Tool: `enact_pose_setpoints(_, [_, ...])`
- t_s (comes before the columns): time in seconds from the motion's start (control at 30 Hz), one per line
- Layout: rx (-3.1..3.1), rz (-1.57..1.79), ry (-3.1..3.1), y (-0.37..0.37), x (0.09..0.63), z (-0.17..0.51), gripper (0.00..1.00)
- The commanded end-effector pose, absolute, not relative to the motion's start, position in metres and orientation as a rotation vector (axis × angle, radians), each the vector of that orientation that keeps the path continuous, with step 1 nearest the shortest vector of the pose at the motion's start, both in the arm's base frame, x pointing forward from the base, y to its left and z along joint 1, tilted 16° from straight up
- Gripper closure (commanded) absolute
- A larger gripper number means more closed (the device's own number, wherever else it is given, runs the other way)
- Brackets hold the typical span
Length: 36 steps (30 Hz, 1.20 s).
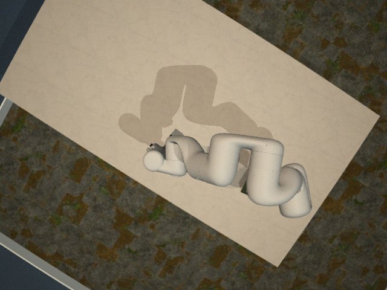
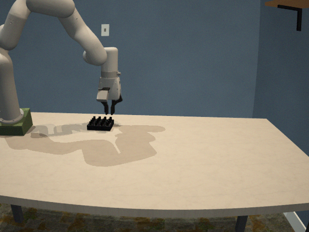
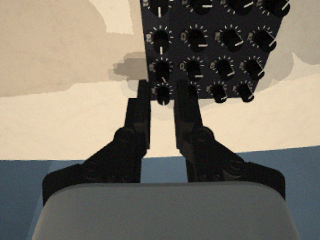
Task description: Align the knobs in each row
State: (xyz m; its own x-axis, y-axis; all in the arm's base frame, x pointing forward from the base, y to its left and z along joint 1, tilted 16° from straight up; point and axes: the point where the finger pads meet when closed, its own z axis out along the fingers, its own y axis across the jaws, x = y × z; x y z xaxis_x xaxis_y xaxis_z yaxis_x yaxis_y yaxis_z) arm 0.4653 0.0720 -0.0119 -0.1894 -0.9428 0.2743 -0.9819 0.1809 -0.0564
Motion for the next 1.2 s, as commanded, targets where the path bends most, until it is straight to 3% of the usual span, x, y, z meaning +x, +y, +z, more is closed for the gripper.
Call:
enact_pose_setpoints(0.0, [1.878,0.330,-2.273,0.0740,0.4663,-0.0068,0.81])
enact_pose_setpoints(0.67, [1.896,0.327,-2.256,0.0748,0.4662,-0.0044,0.81])
enact_pose_setpoints(1.17, [2.323,0.249,-1.747,0.0769,0.4646,-0.0017,0.81])
